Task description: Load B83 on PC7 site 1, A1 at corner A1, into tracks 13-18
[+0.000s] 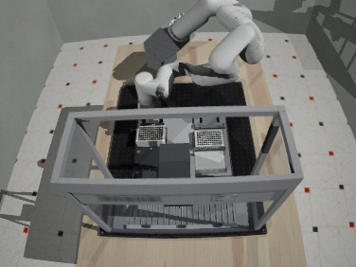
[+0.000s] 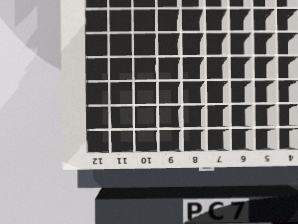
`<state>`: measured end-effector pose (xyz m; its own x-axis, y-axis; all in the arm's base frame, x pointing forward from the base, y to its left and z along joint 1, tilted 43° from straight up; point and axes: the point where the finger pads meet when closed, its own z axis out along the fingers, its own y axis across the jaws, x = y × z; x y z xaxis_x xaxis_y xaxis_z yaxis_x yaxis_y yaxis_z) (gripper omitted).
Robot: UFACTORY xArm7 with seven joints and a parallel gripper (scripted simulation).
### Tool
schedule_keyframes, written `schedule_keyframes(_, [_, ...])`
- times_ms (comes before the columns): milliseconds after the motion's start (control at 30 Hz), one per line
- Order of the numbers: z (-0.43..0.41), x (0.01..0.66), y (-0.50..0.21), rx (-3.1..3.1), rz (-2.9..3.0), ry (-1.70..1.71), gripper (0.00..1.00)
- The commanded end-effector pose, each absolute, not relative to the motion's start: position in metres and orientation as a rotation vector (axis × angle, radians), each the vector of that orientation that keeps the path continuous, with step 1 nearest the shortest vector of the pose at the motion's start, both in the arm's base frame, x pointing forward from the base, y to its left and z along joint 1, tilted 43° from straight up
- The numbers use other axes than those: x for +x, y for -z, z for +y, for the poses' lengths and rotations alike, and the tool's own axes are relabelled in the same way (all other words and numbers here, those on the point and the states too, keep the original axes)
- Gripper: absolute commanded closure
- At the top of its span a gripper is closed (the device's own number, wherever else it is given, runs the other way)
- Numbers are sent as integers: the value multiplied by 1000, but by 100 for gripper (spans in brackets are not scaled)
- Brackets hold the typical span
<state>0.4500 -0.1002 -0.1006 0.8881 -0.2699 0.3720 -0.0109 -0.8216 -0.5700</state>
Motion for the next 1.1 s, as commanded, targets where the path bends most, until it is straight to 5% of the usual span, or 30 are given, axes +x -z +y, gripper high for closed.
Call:
schedule_keyframes(0, [-104, 454, 98, -2479, 205, 603, 18])
schedule_keyframes(1067, [-112, 480, 87, -2479, 205, 603, 18])
